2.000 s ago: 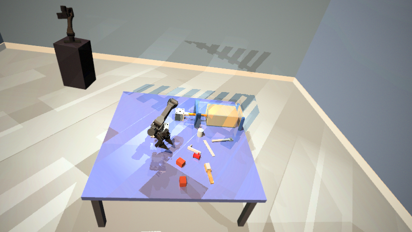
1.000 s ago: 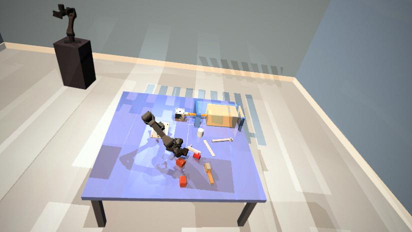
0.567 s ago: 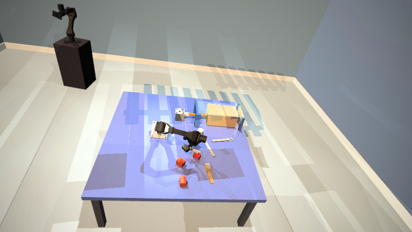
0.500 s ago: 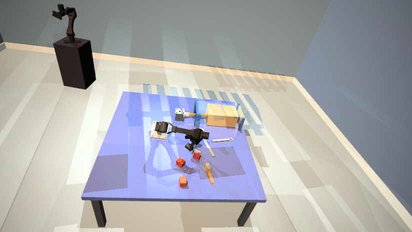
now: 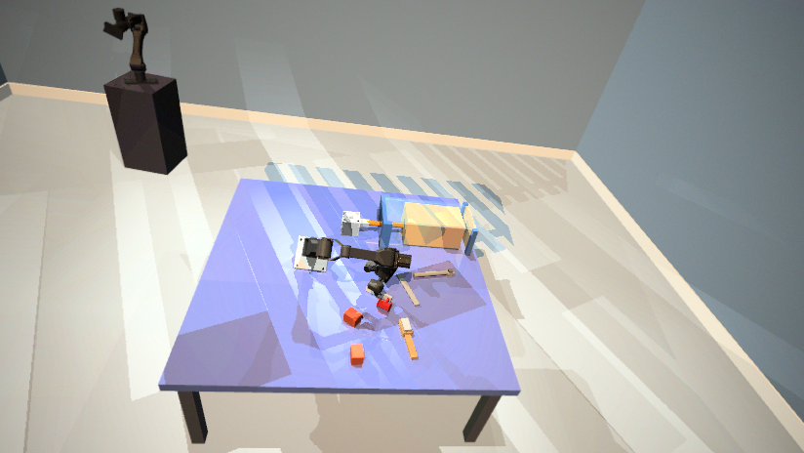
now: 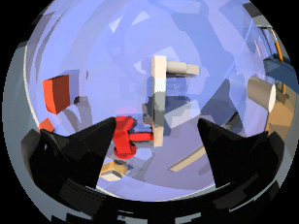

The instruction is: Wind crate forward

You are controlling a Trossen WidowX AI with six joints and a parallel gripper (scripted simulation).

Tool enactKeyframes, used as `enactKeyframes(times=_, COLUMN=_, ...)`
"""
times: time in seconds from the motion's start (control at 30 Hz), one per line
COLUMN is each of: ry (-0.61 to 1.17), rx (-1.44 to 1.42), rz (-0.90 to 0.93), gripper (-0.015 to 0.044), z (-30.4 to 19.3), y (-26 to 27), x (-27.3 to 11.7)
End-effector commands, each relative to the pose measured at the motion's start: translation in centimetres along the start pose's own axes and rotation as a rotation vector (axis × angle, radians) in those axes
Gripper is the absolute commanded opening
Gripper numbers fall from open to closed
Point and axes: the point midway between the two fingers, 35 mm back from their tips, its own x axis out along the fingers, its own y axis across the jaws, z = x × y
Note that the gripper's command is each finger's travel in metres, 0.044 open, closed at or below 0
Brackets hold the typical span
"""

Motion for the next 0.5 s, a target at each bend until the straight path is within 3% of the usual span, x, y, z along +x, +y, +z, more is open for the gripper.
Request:
enactKeyframes(times=0.0, ry=-0.005, rx=-0.006, rz=0.008, gripper=0.044, z=0.3, y=0.0, x=1.7)
enactKeyframes(times=0.47, ry=-0.004, rx=-0.005, rz=0.009, gripper=0.044, z=0.4, y=-0.1, x=3.8)
